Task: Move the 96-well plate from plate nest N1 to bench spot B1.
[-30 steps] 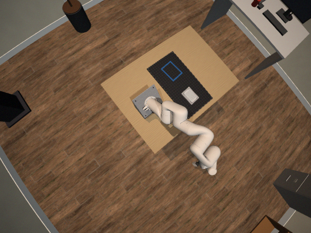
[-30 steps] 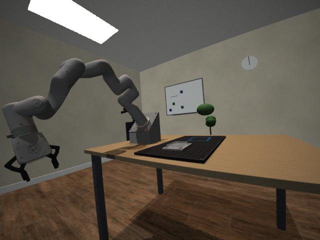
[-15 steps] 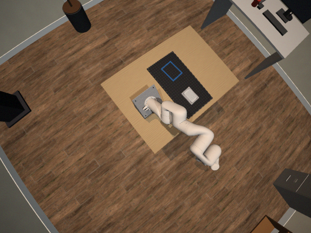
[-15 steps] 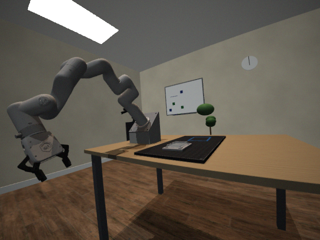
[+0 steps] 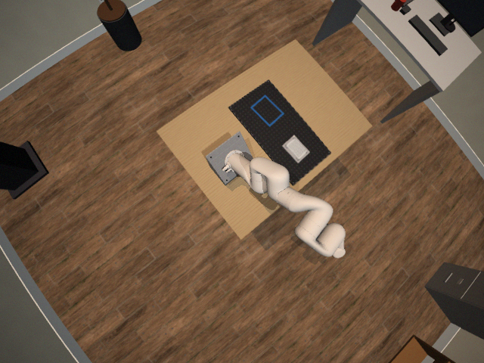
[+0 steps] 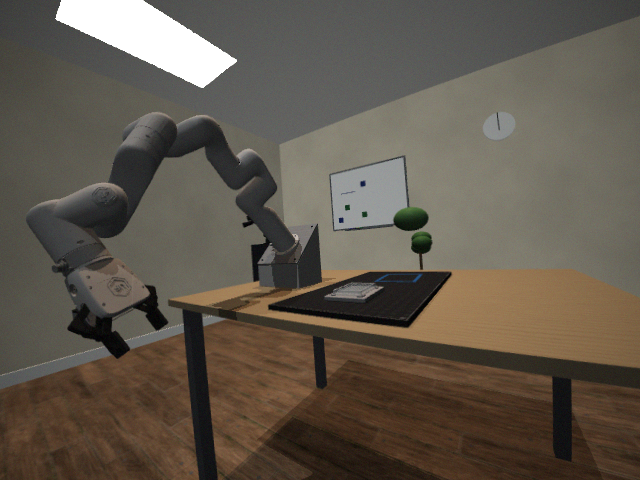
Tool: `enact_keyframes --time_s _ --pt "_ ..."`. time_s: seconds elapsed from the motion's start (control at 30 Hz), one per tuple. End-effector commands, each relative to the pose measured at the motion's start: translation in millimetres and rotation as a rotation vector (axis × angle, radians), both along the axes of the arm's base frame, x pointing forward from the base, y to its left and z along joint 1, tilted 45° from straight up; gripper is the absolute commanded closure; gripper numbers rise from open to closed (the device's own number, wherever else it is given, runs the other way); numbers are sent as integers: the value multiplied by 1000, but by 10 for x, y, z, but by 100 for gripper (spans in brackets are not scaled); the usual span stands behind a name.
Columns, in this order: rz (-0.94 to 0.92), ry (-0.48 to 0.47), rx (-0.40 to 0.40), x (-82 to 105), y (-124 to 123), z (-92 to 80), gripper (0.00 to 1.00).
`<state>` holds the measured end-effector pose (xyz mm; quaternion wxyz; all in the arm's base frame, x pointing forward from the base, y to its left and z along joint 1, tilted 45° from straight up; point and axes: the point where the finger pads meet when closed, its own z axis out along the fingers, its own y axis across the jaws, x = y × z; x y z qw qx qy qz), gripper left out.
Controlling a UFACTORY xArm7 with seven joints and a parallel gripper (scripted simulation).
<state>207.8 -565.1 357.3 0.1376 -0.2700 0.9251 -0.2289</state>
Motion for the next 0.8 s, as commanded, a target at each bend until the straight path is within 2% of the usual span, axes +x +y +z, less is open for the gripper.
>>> enact_keyframes --time_s 0.0,0.3,0.5,0.6,0.77 --pt "104 24 0 143 97 -23 0" --pt "133 32 1 427 299 -106 0" --pt "327 78 1 645 497 -168 0" --pt "327 78 1 681 530 -178 0" --pt "327 78 1 862 691 -229 0"
